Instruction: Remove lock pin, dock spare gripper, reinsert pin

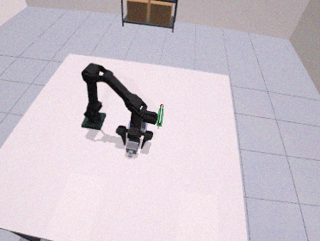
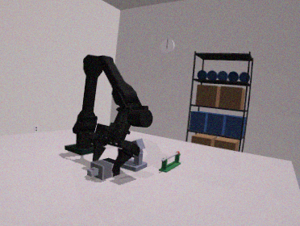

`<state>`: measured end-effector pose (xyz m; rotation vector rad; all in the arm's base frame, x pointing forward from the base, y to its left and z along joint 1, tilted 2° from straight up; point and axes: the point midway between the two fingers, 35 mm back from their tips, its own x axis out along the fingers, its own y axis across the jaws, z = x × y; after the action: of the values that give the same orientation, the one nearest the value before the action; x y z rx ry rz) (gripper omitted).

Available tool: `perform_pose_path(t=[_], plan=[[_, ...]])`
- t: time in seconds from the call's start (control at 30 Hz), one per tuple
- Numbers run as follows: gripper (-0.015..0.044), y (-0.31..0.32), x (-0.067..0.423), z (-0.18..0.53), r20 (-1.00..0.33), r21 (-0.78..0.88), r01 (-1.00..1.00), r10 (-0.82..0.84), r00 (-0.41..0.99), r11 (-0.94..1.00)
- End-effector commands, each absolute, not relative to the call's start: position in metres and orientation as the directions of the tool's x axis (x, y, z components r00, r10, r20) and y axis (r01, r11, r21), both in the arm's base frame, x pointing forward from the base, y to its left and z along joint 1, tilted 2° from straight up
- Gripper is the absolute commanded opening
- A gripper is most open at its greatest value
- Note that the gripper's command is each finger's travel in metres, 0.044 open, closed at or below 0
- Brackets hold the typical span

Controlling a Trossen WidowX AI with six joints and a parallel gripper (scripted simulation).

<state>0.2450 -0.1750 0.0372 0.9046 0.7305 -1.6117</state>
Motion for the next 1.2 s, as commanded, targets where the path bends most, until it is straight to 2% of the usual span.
perform_pose_path(t=[0.0,0.47,0.7,0.93,1.17], plan=[[0.044,-0.175,0.242,0.029,-0.853,-0.014,0.977,-0.507,-0.122,-0.213],[0.044,-0.175,0.24,0.014,-0.853,-0.014,0.977,-0.507,-0.123,-0.213],[0.0256,-0.175,0.24,0.014,-0.853,-0.014,0.977,-0.507,-0.123,-0.213],[0.021,-0.176,0.241,0.014,-0.853,-0.014,0.977,-0.507,-0.123,-0.213],[0.0026,-0.177,0.245,0.028,-0.853,-0.013,0.977,-0.507,-0.122,-0.213]])
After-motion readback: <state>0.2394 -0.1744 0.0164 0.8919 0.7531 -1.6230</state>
